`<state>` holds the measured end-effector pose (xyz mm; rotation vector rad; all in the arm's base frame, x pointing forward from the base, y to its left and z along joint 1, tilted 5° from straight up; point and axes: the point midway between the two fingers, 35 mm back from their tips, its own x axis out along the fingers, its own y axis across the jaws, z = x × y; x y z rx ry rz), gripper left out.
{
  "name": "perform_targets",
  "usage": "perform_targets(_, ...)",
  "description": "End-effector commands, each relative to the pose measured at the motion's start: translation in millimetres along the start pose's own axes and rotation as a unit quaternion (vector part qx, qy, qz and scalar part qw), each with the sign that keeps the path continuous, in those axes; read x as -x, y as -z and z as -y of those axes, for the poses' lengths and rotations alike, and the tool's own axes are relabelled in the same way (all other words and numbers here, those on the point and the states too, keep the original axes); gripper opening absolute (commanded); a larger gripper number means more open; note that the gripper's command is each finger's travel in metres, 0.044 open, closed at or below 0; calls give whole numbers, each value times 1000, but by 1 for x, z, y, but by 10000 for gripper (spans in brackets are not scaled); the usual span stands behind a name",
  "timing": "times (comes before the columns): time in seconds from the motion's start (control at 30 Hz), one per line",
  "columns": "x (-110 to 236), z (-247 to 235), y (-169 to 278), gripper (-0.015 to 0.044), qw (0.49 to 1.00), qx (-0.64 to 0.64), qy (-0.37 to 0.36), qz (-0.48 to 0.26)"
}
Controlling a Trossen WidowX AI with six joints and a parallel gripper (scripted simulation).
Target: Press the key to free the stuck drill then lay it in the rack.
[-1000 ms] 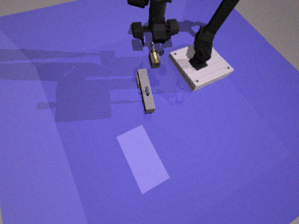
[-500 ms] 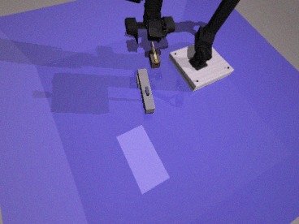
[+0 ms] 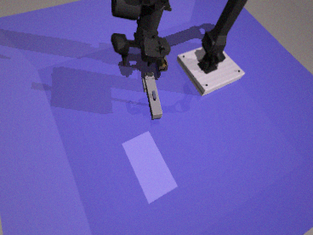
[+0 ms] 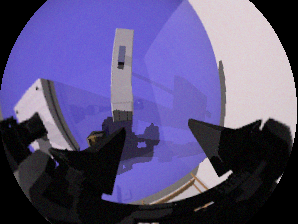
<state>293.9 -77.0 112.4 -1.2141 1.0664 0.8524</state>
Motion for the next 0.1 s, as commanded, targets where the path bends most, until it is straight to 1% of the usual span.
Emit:
perform_targets(0.0, 8, 20, -39, 440, 999, 19, 32, 37)
perform_targets(0.07, 8, 30, -57, 440, 997, 24, 44, 55)
